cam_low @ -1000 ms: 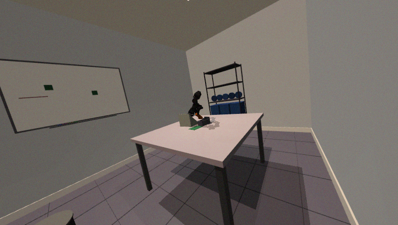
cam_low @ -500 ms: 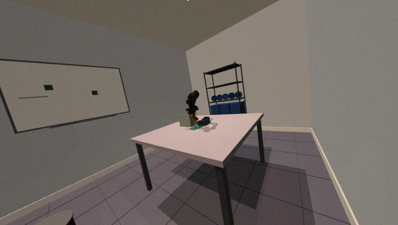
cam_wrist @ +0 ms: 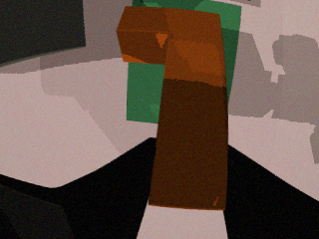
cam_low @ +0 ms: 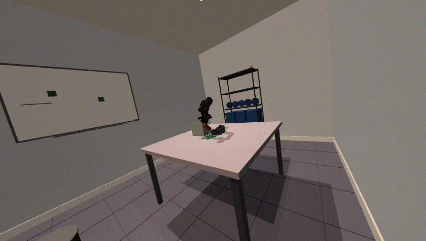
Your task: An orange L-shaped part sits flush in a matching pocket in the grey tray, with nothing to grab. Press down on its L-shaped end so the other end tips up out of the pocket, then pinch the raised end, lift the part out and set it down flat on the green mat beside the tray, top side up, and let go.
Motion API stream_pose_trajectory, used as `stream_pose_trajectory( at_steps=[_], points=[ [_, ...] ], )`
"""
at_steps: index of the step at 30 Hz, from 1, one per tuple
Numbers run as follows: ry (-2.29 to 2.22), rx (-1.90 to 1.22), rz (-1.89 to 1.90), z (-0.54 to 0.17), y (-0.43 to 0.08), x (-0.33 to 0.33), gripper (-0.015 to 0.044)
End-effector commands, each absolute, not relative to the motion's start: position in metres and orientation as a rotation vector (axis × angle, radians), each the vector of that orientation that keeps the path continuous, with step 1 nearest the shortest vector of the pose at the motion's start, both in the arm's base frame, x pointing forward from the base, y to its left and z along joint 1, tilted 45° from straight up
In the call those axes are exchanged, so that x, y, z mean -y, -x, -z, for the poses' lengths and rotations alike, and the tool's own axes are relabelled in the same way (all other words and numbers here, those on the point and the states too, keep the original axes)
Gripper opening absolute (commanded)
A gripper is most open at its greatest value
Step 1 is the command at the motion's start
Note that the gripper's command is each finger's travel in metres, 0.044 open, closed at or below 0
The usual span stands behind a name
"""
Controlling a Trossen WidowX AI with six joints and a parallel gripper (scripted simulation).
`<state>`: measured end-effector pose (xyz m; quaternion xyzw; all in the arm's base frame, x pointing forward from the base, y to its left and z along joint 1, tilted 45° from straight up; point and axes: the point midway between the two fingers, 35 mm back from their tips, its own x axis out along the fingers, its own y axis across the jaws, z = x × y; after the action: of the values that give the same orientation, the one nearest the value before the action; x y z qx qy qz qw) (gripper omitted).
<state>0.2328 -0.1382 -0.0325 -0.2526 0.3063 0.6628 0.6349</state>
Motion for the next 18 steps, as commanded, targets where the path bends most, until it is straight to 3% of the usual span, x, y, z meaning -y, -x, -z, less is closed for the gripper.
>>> stream_pose_trajectory(
  at_steps=[1,18],
  points=[
    [0.564,-0.699,-1.518,0.038,-0.231,0.131,0.0000],
    [0.564,-0.698,-1.518,0.057,-0.229,0.113,0.0000]
  ],
)
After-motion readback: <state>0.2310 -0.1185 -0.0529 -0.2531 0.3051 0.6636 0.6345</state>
